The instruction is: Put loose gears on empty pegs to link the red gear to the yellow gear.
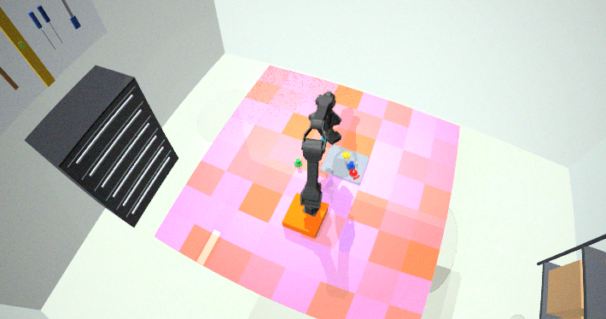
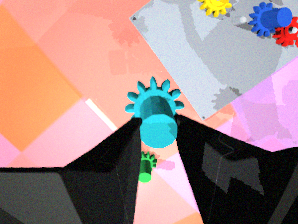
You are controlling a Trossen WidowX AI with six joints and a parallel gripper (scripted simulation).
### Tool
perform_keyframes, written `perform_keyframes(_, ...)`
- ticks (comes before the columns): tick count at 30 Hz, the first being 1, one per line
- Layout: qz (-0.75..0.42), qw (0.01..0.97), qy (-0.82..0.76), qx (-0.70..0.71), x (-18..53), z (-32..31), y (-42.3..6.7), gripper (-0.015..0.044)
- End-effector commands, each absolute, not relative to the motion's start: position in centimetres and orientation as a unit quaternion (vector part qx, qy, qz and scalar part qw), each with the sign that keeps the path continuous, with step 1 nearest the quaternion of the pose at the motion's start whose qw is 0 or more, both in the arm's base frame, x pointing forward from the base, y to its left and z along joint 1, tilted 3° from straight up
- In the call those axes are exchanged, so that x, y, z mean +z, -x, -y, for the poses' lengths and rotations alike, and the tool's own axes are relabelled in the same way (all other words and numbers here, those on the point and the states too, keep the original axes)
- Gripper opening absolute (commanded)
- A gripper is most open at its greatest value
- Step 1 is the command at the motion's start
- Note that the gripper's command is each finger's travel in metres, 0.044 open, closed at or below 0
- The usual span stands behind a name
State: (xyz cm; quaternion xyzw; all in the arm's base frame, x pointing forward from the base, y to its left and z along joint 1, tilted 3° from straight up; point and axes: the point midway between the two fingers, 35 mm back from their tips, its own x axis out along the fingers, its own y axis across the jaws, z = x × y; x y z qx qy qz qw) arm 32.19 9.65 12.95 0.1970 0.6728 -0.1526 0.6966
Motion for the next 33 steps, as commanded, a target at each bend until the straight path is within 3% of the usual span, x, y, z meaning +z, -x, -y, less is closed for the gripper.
perform_keyframes(1, -0.677, 0.693, -0.196, -0.154, 12.2, -8.6, -32.2, 0.0)
perform_keyframes(33, -0.676, 0.693, -0.194, -0.157, 8.7, -0.8, -33.2, 0.0)
